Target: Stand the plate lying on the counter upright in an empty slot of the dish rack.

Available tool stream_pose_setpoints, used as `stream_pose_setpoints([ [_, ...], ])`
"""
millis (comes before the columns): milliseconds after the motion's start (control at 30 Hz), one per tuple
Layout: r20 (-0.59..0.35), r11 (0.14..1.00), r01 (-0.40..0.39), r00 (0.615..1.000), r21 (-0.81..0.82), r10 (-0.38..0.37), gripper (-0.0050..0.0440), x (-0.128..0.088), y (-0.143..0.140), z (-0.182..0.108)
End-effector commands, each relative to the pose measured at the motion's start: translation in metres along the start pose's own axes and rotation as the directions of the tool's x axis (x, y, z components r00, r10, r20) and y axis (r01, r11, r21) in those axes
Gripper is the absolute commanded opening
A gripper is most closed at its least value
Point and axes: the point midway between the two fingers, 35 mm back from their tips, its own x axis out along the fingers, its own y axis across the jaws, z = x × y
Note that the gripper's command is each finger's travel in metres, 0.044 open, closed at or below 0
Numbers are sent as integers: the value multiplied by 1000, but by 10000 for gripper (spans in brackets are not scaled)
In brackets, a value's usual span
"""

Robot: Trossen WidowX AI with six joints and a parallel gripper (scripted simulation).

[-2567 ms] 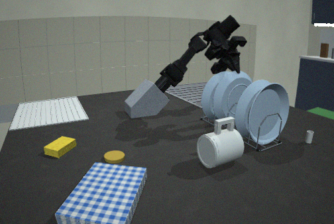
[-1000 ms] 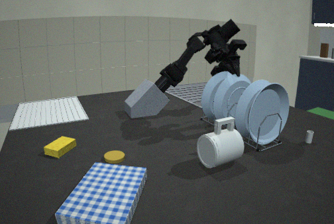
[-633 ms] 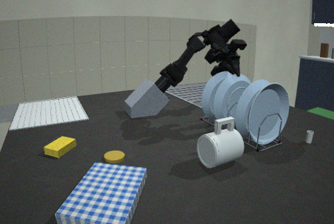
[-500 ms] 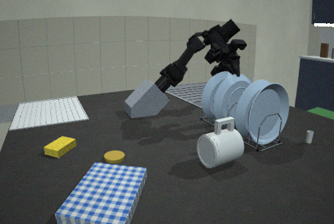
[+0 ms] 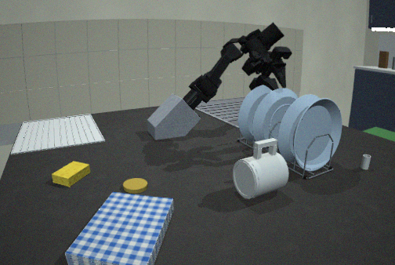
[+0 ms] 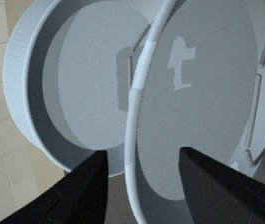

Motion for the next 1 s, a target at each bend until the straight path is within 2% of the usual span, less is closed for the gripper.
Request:
stream_pose_setpoints([
  [0, 0, 1000, 0, 1000, 0, 0, 154, 0, 0, 0],
  [500, 0, 1000, 0, 1000, 0, 0, 154, -3, 3, 0],
  [967, 0, 1000, 0, 1000, 0, 0, 154, -15, 17, 0],
])
